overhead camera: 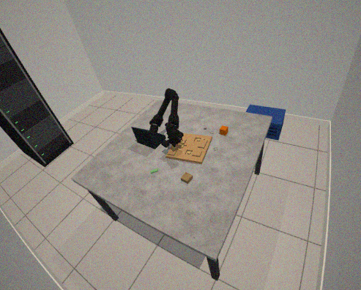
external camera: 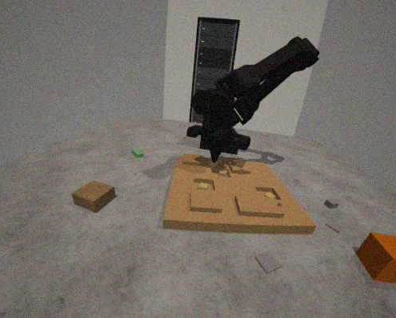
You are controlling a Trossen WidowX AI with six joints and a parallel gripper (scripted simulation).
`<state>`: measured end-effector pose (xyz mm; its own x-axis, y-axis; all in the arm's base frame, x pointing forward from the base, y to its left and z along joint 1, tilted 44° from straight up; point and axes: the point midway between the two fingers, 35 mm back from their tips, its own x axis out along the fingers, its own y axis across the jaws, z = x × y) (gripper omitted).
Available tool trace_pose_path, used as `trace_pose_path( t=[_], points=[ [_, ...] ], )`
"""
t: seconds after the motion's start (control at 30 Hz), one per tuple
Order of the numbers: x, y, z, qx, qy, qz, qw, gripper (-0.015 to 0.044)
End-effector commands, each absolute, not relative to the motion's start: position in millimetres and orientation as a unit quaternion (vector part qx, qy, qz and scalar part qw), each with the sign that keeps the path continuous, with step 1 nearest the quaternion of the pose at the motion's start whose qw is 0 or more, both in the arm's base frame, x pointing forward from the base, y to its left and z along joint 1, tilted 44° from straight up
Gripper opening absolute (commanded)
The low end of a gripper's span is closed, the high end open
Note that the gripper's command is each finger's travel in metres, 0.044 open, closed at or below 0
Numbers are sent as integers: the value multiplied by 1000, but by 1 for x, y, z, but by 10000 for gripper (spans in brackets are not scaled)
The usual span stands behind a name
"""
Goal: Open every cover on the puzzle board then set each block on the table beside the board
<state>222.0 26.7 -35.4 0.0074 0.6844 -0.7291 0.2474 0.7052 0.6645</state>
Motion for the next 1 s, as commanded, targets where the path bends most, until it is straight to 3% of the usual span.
trace_pose_path(
  t=[0.0, 0.97],
  points=[
    [227, 29, -35, 343, 681, 177, 623, 0],
    [231, 32, -35, 344, 681, 176, 622, 0]
  ],
)
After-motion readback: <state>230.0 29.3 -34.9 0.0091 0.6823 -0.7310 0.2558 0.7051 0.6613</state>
